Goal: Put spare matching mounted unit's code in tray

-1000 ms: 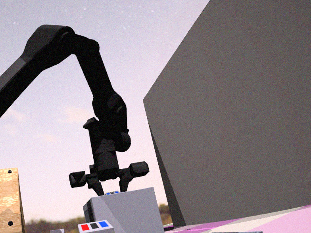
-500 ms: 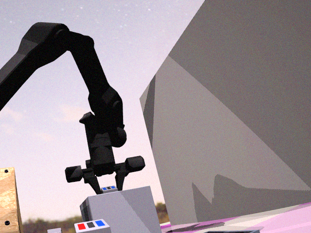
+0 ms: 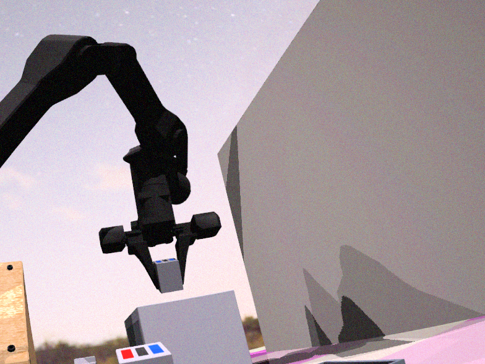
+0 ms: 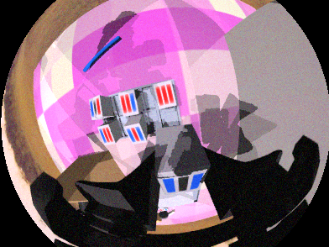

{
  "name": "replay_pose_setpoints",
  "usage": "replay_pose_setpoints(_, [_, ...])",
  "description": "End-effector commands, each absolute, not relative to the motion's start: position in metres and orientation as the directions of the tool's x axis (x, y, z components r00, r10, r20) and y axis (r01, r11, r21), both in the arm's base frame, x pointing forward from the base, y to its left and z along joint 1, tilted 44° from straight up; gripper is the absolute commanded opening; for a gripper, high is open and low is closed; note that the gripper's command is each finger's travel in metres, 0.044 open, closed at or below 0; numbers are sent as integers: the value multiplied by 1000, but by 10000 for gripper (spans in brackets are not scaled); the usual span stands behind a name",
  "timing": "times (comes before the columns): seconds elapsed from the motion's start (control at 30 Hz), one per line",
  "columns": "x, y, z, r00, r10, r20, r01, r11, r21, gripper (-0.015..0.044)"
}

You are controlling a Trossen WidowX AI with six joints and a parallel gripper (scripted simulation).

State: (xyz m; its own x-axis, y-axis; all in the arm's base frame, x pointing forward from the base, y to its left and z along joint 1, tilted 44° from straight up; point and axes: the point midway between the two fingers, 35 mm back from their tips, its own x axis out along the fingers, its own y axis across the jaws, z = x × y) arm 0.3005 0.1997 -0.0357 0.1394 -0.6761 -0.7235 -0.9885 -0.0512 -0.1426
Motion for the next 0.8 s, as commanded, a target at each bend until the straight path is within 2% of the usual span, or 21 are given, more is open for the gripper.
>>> replay_pose_setpoints(0.0, [298, 216, -20, 143, -670, -728, -988, -49, -149, 0])
replay_pose_setpoints(0.23, [303, 212, -10, 142, -666, -732, -988, -49, -147, 0])
replay_pose_setpoints(0.77, [346, 131, 82, 142, -642, -753, -989, -55, -140, 0])
